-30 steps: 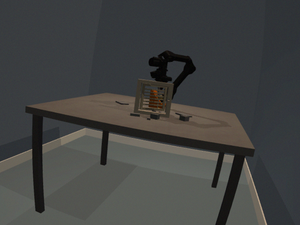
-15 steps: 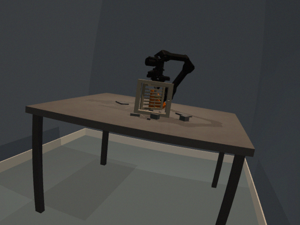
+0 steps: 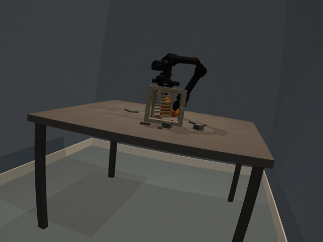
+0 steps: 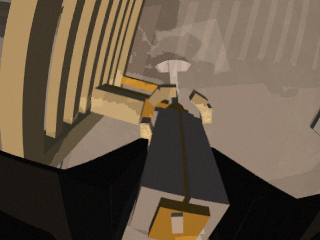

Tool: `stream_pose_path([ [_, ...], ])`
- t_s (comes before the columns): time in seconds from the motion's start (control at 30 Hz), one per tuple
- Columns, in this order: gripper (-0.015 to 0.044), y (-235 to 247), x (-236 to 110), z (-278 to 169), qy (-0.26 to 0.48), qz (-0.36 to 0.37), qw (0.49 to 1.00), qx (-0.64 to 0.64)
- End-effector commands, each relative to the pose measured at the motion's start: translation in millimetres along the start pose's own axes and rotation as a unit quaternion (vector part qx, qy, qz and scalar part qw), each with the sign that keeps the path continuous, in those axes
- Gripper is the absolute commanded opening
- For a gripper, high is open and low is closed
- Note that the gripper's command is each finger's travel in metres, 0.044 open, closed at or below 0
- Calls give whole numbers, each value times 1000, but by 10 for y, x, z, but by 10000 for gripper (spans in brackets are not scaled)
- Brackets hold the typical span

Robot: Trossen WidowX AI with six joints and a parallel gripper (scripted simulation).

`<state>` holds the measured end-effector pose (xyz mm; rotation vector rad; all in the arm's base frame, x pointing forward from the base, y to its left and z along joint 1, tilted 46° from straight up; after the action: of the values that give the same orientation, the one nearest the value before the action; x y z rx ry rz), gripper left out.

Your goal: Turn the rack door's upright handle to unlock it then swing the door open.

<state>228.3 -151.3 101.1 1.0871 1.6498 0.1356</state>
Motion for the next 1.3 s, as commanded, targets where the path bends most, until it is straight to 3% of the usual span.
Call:
stream_pose_path([
  [0.0,28,-60,1,34,-2,1,999,-38],
  [1.27,28,-793,-10,673,-4,-2,937,-349],
])
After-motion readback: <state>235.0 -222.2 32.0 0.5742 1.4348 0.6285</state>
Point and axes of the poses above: the point midway between the two fingers, 35 mm back from their tips, its own x axis out along the fingers, its own y axis across the jaws, z = x × y, the point moved 4 cm from there along -x, back along the fingers, and after that the axes turned 10 degrees about x, right-handed, at the moved point
